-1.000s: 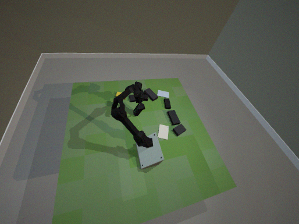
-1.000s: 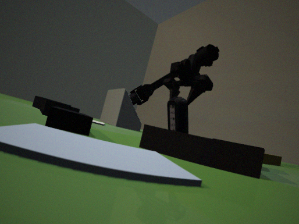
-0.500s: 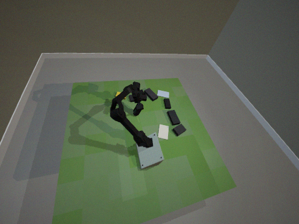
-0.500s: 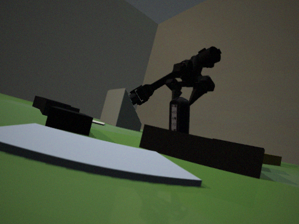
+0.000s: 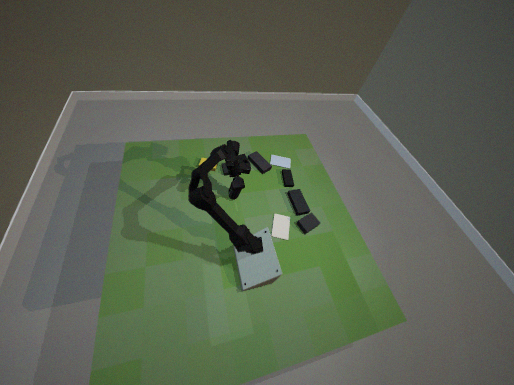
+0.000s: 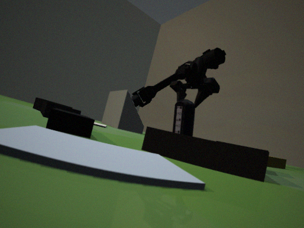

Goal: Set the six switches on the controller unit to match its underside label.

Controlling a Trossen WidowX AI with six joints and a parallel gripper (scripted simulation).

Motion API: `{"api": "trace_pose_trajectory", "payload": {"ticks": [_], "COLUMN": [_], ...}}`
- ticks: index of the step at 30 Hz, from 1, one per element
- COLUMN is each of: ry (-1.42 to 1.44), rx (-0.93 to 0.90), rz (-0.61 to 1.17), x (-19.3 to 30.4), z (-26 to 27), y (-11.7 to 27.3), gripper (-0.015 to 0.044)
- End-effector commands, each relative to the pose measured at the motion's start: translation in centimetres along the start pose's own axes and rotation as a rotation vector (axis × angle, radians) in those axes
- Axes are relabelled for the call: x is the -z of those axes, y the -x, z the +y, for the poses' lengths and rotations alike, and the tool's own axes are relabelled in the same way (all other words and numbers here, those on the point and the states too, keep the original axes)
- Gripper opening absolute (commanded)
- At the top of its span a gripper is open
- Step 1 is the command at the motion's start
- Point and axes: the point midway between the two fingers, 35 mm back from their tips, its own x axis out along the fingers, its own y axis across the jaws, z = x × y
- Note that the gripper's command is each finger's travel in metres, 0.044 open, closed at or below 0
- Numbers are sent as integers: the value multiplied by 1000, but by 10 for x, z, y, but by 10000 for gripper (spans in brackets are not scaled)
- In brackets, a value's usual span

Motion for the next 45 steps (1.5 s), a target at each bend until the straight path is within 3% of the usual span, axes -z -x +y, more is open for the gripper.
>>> {"api": "trace_pose_trajectory", "payload": {"ticks": [1,45], "ry": [-2,-2], "rx": [-2,-2], "rz": [24,122], "x": [7,40], "z": [0,0], "y": [1,6], "gripper": [338,338]}}
